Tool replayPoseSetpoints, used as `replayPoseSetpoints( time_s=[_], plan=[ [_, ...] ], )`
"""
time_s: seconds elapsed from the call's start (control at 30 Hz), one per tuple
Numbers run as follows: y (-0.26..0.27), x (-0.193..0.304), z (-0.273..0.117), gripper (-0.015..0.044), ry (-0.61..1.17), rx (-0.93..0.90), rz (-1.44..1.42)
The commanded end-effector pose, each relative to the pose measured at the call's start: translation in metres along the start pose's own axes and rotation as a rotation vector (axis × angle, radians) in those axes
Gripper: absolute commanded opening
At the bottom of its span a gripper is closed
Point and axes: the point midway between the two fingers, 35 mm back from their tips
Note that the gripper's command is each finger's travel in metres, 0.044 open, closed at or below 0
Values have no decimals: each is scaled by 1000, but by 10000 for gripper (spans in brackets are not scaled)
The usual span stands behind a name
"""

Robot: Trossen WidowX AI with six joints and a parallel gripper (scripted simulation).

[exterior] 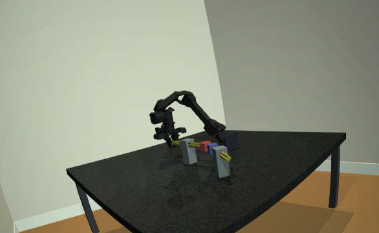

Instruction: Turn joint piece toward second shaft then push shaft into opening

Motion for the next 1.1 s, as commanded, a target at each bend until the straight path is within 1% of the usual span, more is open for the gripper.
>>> replayPoseSetpoints(
  time_s=[0.0,0.47,0.53,0.57,0.73,1.07],
  plan=[
    [-2,8,0,0,6,2,-1],
    [-1,5,0,0,-1,0,1],
    [-1,5,0,52,-1,0,1],
    [-1,5,0,67,-1,0,1],
    [-1,5,0,67,-1,0,1],
    [-1,5,0,329,-1,0,1]
  ],
)
Point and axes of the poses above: the point midway between the two fingers, 35 mm back from their tips, its own z axis out along the fingers, its own y axis across the jaws, x = y × z, and after that the axes turned 14 degrees about z, right-handed
